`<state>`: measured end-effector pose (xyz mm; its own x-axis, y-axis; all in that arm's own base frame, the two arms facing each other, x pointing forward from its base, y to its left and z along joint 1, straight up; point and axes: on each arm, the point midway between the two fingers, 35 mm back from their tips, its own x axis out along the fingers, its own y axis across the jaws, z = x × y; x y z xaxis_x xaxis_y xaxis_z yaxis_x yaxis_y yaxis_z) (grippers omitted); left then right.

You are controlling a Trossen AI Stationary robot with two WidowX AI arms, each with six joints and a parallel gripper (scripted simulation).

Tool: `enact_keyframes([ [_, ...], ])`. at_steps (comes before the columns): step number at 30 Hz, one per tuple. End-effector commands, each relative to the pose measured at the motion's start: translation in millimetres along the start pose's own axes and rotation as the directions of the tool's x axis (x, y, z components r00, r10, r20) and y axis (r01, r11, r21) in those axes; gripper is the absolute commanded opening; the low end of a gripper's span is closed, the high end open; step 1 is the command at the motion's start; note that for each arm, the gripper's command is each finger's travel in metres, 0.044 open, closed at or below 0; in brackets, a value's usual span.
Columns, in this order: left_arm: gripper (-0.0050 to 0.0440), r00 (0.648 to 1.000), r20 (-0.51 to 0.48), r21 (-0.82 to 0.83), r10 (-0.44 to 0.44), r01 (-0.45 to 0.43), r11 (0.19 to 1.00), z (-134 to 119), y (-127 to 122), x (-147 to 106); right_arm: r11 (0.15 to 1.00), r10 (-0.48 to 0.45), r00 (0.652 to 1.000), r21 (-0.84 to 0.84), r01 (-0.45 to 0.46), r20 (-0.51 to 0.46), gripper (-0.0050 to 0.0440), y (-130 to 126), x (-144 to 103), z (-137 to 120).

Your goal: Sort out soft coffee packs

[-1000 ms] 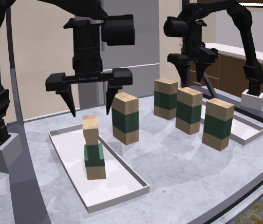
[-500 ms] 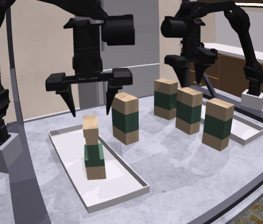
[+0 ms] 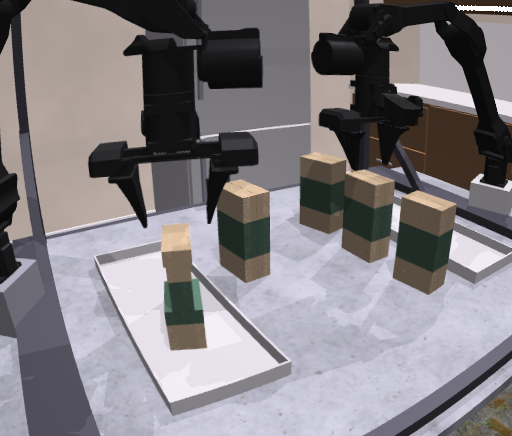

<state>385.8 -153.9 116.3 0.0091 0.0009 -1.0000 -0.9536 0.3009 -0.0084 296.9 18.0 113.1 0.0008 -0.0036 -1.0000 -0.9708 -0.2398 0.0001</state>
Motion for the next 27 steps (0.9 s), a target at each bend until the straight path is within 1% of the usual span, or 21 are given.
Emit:
enact_keyframes([
  [1, 0.0354, 1.000, -0.006, 0.006, -0.022, 0.022, 1.000, -0.5, -1.5, -8.3, 1.000, -0.021, 1.000, -0.002, 0.021, 0.000, 0.0358, -1.8, -6.2, 0.0],
  [27, 0.0354, 1.000, -0.006, 0.006, -0.022, 0.022, 1.000, -0.8, -2.2, 20.9, 1.000, -0.021, 1.000, -0.002, 0.021, 0.000, 0.0358, -1.8, -6.2, 0.0],
])
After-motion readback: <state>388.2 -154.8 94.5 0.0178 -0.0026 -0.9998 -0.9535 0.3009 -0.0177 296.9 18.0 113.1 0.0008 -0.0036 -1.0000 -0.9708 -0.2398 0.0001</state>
